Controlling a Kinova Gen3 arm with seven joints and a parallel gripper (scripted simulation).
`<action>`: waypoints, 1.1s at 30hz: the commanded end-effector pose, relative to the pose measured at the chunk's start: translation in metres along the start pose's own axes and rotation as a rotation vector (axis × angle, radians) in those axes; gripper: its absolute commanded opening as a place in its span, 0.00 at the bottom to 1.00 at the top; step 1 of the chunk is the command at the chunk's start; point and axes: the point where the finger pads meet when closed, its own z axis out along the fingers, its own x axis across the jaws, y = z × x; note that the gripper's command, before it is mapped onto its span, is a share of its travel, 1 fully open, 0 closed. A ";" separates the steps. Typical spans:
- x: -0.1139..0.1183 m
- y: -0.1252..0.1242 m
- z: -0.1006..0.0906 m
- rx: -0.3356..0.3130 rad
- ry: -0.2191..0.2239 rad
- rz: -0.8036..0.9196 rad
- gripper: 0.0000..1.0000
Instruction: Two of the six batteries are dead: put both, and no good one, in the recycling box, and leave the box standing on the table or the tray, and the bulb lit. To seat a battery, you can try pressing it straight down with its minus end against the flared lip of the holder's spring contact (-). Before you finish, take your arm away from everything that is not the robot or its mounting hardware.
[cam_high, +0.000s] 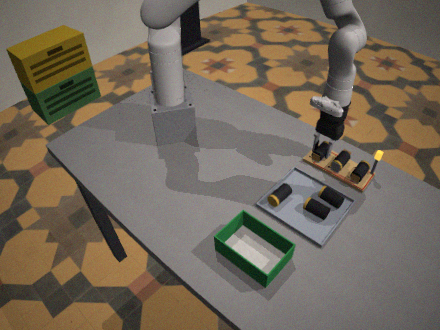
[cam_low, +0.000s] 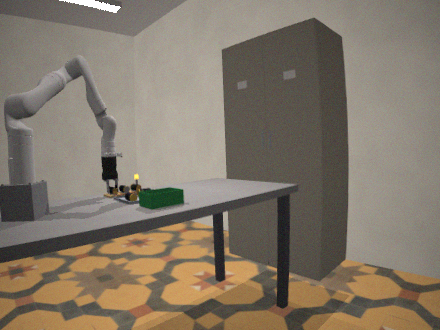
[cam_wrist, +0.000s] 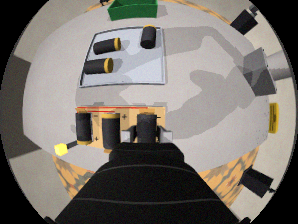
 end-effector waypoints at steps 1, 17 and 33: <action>-0.001 0.000 -0.001 -0.001 -0.002 0.000 0.57; -0.001 0.000 -0.001 -0.001 -0.002 0.000 0.57; -0.001 0.000 -0.008 -0.001 -0.002 0.000 0.57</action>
